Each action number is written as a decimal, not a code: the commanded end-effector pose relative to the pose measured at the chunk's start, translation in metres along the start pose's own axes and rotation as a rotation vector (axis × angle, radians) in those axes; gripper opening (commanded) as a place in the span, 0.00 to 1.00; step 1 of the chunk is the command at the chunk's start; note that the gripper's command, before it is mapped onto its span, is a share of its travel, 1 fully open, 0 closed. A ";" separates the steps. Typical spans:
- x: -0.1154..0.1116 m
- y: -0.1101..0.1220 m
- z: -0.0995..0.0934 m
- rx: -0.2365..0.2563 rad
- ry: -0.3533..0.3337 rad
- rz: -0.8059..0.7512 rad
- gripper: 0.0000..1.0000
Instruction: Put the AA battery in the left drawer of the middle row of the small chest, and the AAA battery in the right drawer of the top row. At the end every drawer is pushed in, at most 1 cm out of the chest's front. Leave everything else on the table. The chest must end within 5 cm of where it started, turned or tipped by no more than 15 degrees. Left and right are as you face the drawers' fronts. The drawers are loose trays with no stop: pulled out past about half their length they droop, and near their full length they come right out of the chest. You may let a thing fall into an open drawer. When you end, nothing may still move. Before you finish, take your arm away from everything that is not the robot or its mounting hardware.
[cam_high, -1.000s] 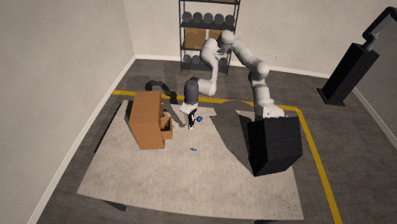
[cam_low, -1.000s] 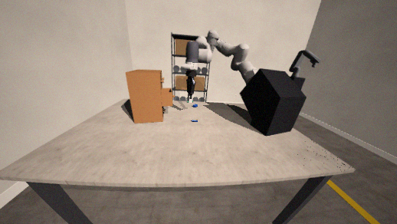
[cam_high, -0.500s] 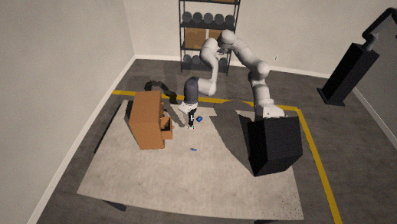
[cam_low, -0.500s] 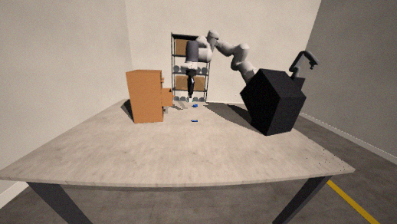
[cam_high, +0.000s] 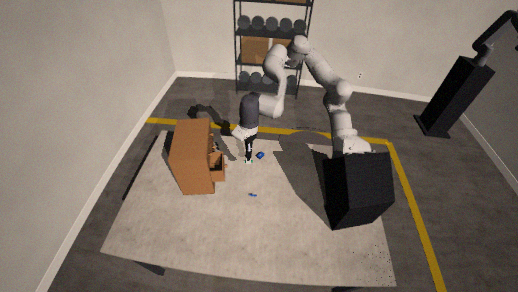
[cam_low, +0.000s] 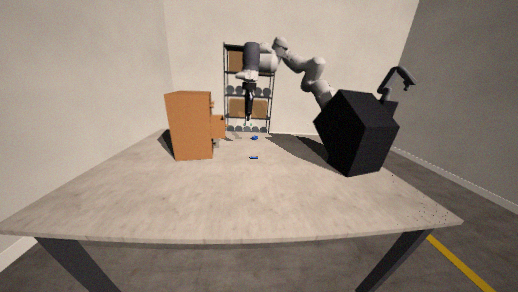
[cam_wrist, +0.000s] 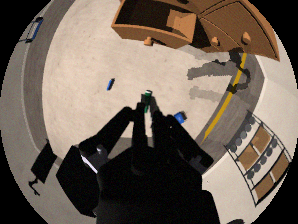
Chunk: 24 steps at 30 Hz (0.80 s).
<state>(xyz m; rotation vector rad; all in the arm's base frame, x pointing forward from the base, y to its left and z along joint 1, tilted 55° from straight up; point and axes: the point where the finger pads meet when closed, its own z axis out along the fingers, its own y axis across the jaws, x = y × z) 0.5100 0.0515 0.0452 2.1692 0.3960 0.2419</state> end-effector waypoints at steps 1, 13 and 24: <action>-0.003 0.002 -0.018 -0.007 -0.010 -0.004 0.06; -0.003 0.001 -0.065 -0.007 -0.010 -0.004 0.06; -0.003 0.001 -0.083 -0.007 -0.010 -0.004 0.06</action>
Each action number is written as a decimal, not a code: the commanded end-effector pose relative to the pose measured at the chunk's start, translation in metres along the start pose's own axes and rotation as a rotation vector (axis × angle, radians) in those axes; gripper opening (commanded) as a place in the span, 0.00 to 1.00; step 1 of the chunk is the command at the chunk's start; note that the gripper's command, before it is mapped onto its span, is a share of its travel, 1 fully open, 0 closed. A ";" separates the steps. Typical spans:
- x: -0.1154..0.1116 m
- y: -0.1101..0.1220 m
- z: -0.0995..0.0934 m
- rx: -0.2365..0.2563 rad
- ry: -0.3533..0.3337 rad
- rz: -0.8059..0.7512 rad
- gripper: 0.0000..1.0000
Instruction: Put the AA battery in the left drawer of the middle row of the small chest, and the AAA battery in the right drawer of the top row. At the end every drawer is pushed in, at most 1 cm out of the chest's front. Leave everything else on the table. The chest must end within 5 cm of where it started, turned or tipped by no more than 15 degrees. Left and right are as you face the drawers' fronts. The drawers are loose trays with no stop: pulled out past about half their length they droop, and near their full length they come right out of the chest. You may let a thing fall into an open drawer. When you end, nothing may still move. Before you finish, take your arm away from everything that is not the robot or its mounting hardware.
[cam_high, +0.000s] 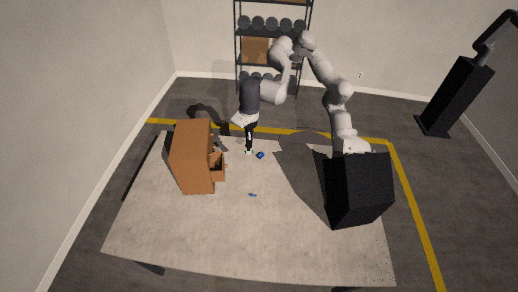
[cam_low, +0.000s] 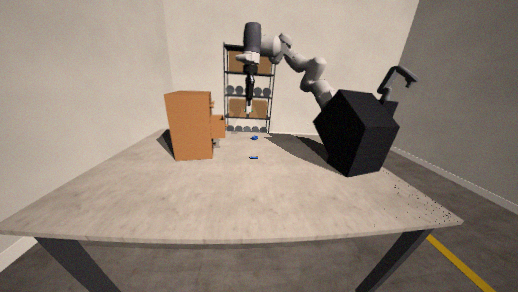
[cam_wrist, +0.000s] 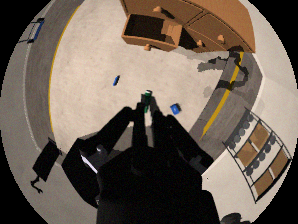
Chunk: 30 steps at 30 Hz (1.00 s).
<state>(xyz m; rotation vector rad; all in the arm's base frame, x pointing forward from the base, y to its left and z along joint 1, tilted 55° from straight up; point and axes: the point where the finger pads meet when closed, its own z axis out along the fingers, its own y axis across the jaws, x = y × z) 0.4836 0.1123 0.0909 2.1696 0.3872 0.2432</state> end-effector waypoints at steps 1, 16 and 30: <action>-0.002 0.002 -0.003 -0.006 -0.007 -0.011 0.06; -0.002 0.002 -0.002 -0.006 0.019 -0.010 0.06; -0.008 0.003 0.000 -0.005 0.254 -0.011 0.06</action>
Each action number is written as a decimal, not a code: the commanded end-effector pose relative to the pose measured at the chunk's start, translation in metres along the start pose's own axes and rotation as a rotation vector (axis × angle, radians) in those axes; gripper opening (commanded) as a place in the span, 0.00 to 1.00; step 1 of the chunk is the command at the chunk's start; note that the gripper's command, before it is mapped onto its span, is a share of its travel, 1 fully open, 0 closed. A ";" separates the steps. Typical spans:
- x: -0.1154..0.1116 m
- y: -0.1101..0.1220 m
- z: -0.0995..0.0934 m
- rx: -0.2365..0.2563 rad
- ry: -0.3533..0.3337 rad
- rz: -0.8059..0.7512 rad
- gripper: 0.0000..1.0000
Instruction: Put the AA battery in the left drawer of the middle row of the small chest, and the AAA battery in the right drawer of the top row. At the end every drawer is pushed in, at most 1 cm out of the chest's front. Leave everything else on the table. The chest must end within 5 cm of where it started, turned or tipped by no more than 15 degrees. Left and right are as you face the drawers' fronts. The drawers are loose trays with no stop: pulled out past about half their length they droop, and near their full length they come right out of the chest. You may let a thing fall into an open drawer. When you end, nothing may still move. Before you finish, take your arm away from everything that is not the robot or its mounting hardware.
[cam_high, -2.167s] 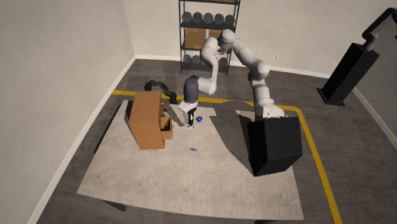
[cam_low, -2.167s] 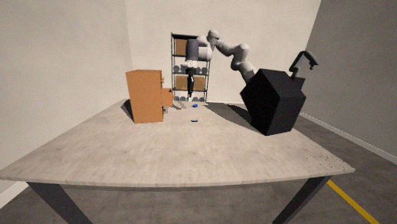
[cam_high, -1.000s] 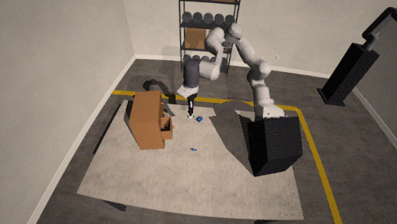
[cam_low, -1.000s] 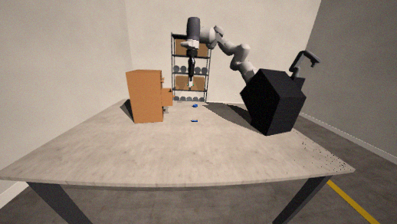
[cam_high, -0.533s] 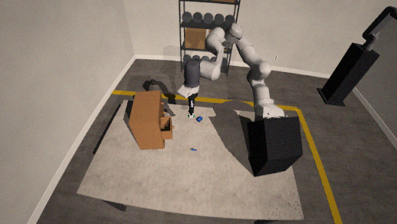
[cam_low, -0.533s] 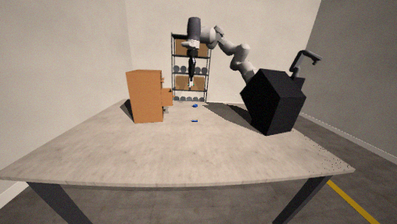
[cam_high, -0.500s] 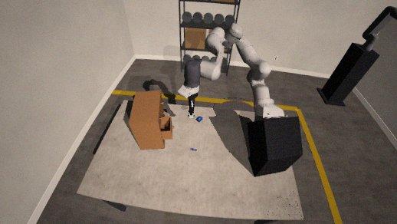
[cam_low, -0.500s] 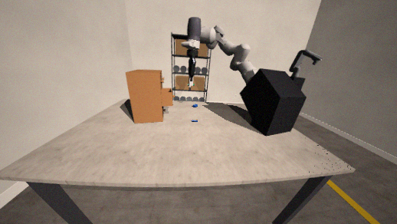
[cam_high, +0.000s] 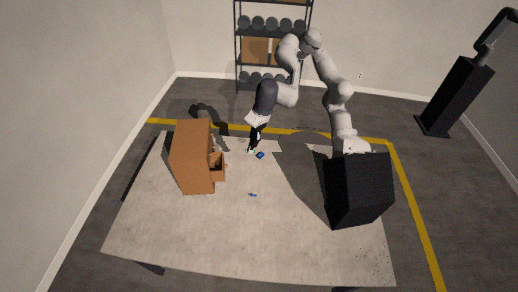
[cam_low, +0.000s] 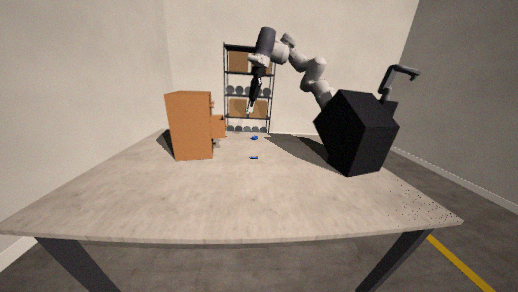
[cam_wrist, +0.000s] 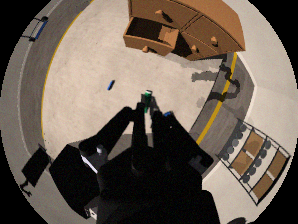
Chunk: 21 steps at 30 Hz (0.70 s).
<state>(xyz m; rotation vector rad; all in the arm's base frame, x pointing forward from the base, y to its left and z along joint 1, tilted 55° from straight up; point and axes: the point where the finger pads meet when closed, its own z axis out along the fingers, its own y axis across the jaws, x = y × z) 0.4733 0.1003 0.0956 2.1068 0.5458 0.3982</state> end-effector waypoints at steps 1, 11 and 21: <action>0.006 -0.006 -0.001 0.019 0.111 0.057 0.06; 0.000 -0.006 0.001 0.012 0.375 0.059 0.06; -0.006 -0.006 0.003 0.005 0.613 0.061 0.06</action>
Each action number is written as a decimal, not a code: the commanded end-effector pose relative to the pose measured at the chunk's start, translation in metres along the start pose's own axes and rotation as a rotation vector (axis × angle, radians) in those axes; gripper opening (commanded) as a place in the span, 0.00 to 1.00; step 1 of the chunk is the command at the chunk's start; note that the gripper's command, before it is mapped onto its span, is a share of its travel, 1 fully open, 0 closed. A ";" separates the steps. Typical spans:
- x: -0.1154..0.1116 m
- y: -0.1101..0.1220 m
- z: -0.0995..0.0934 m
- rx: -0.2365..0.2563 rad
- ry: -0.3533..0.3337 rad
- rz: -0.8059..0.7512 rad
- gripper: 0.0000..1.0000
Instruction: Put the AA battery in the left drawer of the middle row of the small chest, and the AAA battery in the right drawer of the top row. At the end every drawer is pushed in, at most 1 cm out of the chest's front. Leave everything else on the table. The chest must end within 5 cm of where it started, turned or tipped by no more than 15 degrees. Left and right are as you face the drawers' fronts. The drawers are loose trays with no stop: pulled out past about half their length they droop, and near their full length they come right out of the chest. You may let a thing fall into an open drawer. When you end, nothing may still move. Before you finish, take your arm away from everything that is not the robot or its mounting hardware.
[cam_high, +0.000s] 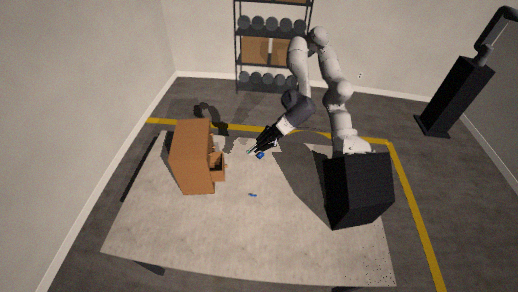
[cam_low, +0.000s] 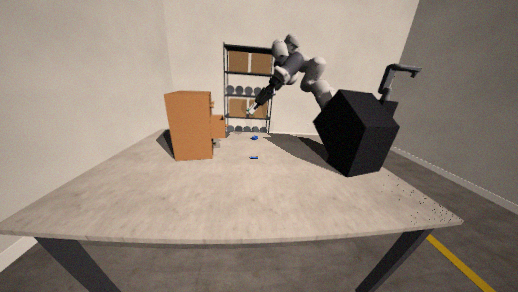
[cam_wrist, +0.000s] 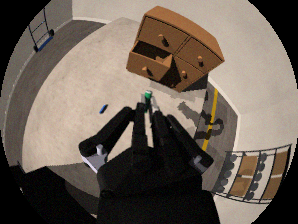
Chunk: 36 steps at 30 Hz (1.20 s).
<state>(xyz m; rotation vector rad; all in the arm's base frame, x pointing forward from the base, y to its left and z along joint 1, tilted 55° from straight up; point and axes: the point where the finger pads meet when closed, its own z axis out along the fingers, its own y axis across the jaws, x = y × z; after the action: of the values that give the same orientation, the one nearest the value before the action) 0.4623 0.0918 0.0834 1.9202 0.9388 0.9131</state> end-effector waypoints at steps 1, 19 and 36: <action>0.009 0.003 0.001 -0.009 0.105 0.167 0.06; 0.003 0.002 -0.001 -0.028 0.328 0.166 0.06; 0.006 0.002 0.001 -0.028 0.333 0.166 0.06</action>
<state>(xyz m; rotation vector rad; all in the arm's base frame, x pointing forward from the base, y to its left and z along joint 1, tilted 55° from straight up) 0.4640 0.0953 0.0854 1.8677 0.9750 1.3529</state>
